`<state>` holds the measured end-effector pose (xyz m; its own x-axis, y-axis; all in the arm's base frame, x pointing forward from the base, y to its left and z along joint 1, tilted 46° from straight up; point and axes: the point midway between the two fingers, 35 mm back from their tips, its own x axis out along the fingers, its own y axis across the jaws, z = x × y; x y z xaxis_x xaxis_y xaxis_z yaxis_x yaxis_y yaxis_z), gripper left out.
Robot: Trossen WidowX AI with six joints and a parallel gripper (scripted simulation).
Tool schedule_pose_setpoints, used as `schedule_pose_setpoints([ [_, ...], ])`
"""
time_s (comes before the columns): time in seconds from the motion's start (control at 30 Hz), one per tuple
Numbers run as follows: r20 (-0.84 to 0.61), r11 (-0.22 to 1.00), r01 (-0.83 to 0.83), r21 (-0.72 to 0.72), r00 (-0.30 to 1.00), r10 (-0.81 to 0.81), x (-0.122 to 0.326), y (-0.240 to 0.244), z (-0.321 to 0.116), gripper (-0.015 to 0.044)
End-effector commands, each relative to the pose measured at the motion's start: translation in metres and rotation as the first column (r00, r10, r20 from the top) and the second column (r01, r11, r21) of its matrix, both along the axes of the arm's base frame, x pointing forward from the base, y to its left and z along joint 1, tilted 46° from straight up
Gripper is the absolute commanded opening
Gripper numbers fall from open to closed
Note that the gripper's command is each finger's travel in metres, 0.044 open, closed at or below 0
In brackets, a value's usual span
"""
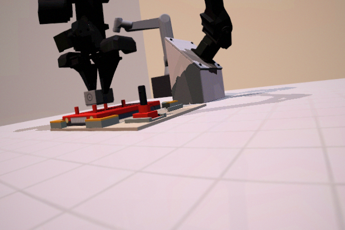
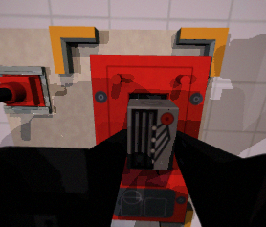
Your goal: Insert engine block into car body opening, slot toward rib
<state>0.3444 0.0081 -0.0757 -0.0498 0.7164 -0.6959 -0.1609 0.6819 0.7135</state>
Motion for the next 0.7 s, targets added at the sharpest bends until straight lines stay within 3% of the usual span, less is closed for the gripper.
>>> schedule_pose_setpoints([
  [0.0,-0.004,1.0,0.003,0.0,1.0,-0.003,-0.0002,0.0007,-0.0016,0.0158],
  [0.67,-0.004,1.0,0.003,0.001,1.0,-0.003,-0.0004,0.0039,-0.005,0.0158],
])
